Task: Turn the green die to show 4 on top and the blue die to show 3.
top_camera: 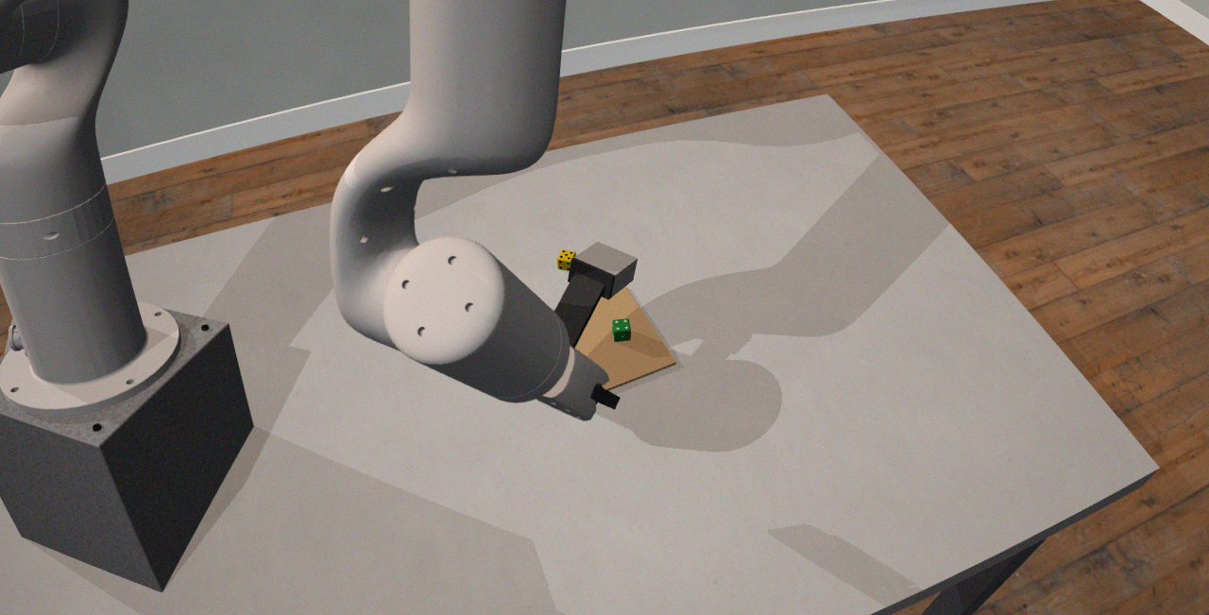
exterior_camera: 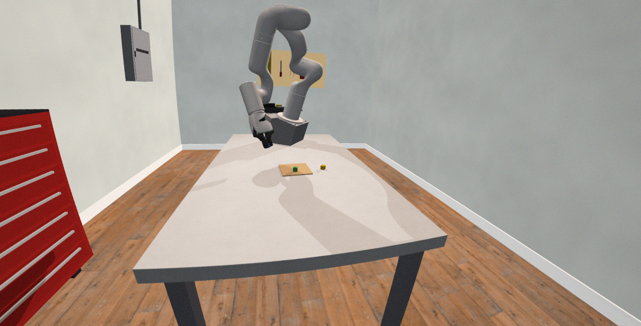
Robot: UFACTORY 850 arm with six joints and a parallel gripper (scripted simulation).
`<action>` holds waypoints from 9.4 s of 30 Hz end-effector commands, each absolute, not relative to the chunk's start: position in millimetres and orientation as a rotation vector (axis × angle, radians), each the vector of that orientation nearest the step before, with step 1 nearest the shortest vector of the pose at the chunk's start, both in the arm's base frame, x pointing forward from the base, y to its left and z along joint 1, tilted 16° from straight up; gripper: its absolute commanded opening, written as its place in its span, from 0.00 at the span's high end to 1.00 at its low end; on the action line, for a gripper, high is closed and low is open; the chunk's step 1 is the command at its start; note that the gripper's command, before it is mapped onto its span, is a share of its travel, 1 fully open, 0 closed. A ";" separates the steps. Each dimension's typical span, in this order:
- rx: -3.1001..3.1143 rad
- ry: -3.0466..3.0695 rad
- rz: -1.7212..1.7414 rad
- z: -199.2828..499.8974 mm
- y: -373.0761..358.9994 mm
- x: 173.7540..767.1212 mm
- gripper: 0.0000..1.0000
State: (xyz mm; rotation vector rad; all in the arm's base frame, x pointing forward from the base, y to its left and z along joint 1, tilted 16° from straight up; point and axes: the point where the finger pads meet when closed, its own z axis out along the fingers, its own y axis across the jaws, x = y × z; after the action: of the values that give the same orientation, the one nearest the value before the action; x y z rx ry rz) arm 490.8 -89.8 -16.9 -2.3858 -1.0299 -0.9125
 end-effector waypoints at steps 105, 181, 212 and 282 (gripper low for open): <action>-1.922 -0.801 -1.494 -95.1 -73.8 494.1 0.85; -1.922 -0.801 -1.494 -104.7 -71.3 495.3 0.64; -1.922 -0.801 -1.494 -104.7 -71.3 495.3 0.64; -1.987 -0.879 -1.246 -37.7 -101.4 457.5 0.64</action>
State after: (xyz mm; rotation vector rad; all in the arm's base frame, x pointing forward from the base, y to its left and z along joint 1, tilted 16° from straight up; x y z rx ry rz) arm 455.8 -116.6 -38.0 -1.9396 -0.8202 -1.4265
